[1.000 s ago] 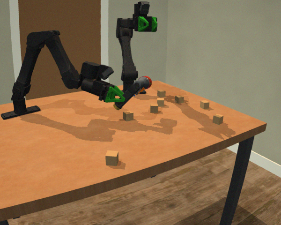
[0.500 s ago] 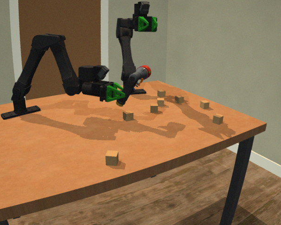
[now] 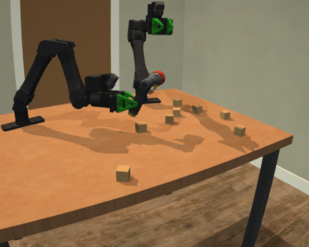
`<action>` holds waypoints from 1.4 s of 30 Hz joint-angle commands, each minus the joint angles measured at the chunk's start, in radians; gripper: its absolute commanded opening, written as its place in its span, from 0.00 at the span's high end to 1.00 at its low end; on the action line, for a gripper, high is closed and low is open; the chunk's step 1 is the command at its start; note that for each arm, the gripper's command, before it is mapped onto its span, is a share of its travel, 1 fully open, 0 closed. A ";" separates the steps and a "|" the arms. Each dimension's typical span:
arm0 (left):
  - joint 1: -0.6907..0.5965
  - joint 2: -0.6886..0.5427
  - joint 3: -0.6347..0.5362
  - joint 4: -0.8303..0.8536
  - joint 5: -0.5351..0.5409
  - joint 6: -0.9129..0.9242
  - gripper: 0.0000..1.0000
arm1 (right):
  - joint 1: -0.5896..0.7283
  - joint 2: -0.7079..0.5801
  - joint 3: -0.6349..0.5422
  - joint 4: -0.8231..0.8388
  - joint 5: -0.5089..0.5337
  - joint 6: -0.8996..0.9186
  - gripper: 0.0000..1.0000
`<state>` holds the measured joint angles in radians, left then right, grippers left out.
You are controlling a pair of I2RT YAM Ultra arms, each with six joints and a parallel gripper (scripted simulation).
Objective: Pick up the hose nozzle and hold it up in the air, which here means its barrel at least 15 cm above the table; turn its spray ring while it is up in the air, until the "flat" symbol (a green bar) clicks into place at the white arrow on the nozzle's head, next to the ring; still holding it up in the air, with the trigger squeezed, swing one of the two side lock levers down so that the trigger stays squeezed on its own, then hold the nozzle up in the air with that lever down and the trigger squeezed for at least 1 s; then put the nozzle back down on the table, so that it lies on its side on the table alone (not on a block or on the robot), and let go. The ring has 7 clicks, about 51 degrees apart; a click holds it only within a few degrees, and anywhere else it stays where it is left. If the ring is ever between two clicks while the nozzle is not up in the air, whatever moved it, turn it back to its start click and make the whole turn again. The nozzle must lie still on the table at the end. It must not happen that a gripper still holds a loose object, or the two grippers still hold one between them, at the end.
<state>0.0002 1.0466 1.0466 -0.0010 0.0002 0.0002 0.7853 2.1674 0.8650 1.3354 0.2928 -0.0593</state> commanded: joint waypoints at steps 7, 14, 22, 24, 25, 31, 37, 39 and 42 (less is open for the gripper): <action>0.002 -0.002 0.034 0.018 0.003 -0.006 0.64 | -0.008 -0.067 0.055 0.053 -0.010 0.017 0.64; 0.002 -0.002 0.034 0.018 0.003 -0.006 0.64 | -0.010 -0.069 0.057 0.042 -0.009 0.019 0.64; 0.002 -0.002 0.034 0.018 0.003 -0.006 0.64 | -0.009 -0.075 0.056 0.029 -0.007 0.024 0.64; 0.002 -0.002 0.034 0.018 0.003 -0.006 0.64 | -0.010 -0.075 0.056 0.028 -0.007 0.025 0.64; 0.002 -0.002 0.034 0.018 0.003 -0.006 0.64 | -0.010 -0.075 0.056 0.028 -0.007 0.025 0.64; 0.002 -0.002 0.034 0.018 0.003 -0.006 0.64 | -0.011 -0.075 0.055 0.028 -0.007 0.025 0.64; 0.002 -0.002 0.034 0.018 0.003 -0.006 0.64 | -0.013 -0.076 0.055 0.029 -0.006 0.025 0.64; 0.002 -0.002 0.034 0.018 0.003 -0.006 0.64 | -0.011 -0.076 0.055 0.029 -0.006 0.025 0.64; 0.002 -0.002 0.034 0.018 0.003 -0.006 0.64 | -0.010 -0.076 0.055 0.029 -0.005 0.025 0.64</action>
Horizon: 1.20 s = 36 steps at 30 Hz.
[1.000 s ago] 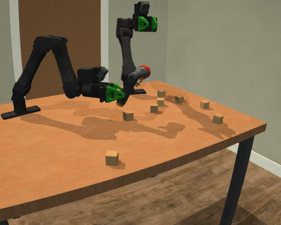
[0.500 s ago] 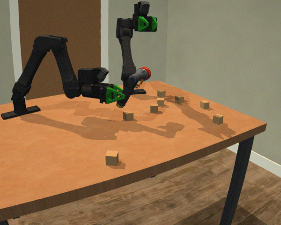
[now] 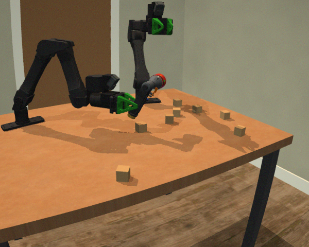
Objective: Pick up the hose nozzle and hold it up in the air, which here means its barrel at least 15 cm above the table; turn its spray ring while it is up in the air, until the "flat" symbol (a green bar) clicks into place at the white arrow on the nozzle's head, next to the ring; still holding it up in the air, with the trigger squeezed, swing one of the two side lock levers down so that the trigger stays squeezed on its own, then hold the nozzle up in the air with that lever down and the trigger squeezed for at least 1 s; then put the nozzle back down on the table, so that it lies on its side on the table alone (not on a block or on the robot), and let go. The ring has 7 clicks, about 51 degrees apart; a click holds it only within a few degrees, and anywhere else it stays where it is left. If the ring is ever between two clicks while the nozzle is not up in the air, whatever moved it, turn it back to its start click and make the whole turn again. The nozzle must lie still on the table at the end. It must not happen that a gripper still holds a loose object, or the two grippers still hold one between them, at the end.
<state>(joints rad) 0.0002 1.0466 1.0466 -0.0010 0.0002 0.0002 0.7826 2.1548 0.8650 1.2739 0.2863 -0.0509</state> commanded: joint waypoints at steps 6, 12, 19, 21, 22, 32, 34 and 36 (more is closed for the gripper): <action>0.002 -0.002 0.034 0.018 0.003 -0.006 0.64 | -0.007 -0.064 0.055 0.091 0.001 0.017 0.64; 0.002 -0.002 0.034 0.018 0.003 -0.006 0.64 | -0.008 -0.065 0.057 0.093 0.002 0.017 0.64; 0.002 -0.002 0.034 0.018 0.003 -0.006 0.14 | -0.008 -0.062 0.058 0.092 0.003 0.016 0.64; 0.002 -0.002 0.034 0.018 0.003 -0.006 0.14 | -0.008 -0.062 0.062 0.094 0.003 0.016 0.64; 0.002 -0.002 0.034 0.018 0.003 -0.006 0.14 | -0.008 -0.062 0.062 0.094 0.003 0.016 0.64; 0.002 -0.002 0.034 0.018 0.003 -0.005 0.14 | -0.008 -0.060 0.066 0.095 0.004 0.016 0.64; 0.002 -0.002 0.034 0.018 0.003 -0.005 0.14 | -0.008 -0.060 0.067 0.096 0.004 0.016 0.64; 0.024 0.028 -0.042 0.044 0.055 -0.074 0.14 | -0.008 -0.060 0.067 0.096 0.004 0.016 0.64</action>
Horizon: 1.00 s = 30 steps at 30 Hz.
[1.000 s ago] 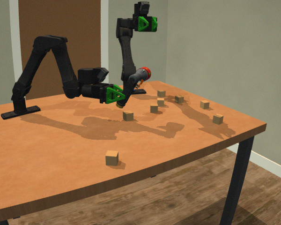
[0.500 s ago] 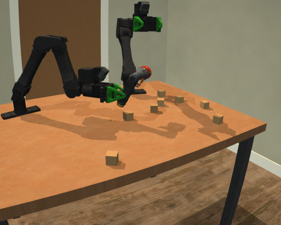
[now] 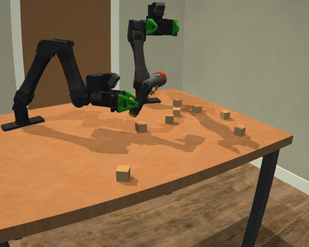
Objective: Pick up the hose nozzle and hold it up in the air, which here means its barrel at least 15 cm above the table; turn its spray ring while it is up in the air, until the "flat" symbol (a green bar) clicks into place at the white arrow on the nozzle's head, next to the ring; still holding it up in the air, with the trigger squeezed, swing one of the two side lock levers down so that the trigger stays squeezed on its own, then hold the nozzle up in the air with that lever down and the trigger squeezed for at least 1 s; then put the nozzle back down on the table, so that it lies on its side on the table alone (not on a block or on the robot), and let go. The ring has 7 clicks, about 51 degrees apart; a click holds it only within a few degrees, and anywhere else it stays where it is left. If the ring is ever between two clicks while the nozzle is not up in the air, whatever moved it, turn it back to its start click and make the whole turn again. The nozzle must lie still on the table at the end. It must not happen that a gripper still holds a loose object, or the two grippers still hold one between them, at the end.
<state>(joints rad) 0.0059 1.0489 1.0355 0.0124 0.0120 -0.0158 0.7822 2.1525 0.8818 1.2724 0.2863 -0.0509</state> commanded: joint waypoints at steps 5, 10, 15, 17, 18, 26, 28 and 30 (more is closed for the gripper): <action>0.055 0.044 -0.062 0.108 0.158 -0.192 0.14 | -0.008 -0.057 0.050 0.098 0.004 0.016 0.64; 0.138 0.066 -0.131 0.228 0.365 -0.419 0.14 | -0.008 -0.058 0.050 0.098 0.004 0.016 0.64; 0.225 0.098 -0.227 0.339 0.540 -0.614 0.14 | -0.008 -0.058 0.050 0.098 0.004 0.016 0.64; 0.260 0.110 -0.265 0.380 0.612 -0.690 0.14 | -0.008 -0.058 0.050 0.098 0.004 0.016 0.64; 0.278 0.116 -0.284 0.400 0.648 -0.727 0.14 | -0.008 -0.058 0.050 0.098 0.004 0.016 0.64; 0.394 0.165 -0.402 0.548 0.895 -0.972 0.14 | -0.008 -0.058 0.050 0.098 0.004 0.016 0.64; 0.429 0.175 -0.438 0.578 0.967 -1.041 0.14 | -0.008 -0.058 0.050 0.098 0.004 0.016 0.64; 0.463 0.184 -0.472 0.606 1.039 -1.105 0.14 | -0.008 -0.058 0.050 0.098 0.004 0.016 0.64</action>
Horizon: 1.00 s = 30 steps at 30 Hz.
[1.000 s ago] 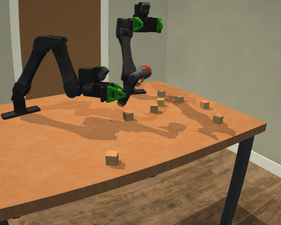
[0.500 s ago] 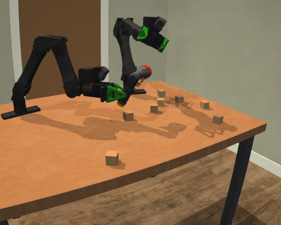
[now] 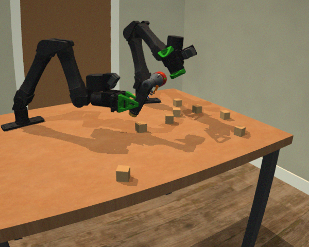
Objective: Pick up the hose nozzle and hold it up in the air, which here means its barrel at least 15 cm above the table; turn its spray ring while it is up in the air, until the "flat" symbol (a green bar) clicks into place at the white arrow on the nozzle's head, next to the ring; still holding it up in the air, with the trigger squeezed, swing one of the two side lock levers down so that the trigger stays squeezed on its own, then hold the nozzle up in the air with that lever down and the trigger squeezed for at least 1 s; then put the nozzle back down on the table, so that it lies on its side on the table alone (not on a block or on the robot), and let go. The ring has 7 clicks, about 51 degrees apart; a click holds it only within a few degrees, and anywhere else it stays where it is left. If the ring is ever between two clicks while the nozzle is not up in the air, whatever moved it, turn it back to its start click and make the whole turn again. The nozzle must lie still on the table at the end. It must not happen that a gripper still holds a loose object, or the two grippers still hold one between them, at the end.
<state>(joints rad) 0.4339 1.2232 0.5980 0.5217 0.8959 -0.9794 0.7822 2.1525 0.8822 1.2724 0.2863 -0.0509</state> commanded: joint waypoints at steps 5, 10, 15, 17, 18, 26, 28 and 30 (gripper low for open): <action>0.105 0.044 -0.111 0.184 0.285 -0.262 0.14 | -0.008 -0.058 0.050 0.098 0.004 0.016 0.64; 0.145 0.071 -0.161 0.247 0.369 -0.353 0.14 | -0.008 -0.058 0.050 0.098 0.004 0.016 0.64; 0.183 0.095 -0.213 0.336 0.424 -0.433 0.14 | -0.008 -0.058 0.050 0.098 0.004 0.016 0.64; 0.193 0.107 -0.229 0.374 0.432 -0.461 0.14 | -0.008 -0.058 0.050 0.098 0.004 0.016 0.64; 0.196 0.113 -0.236 0.394 0.434 -0.474 0.14 | -0.008 -0.058 0.050 0.098 0.004 0.016 0.64; 0.192 0.160 -0.257 0.529 0.398 -0.551 0.14 | -0.008 -0.058 0.050 0.098 0.004 0.016 0.64; 0.190 0.171 -0.268 0.547 0.397 -0.565 0.14 | -0.008 -0.058 0.050 0.098 0.004 0.016 0.64; 0.190 0.179 -0.253 0.568 0.396 -0.575 0.14 | -0.008 -0.058 0.050 0.098 0.004 0.016 0.64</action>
<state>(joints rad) 0.6243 1.3907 0.3443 1.0050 1.2995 -1.5219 0.7822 2.1525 0.8822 1.2724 0.2863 -0.0509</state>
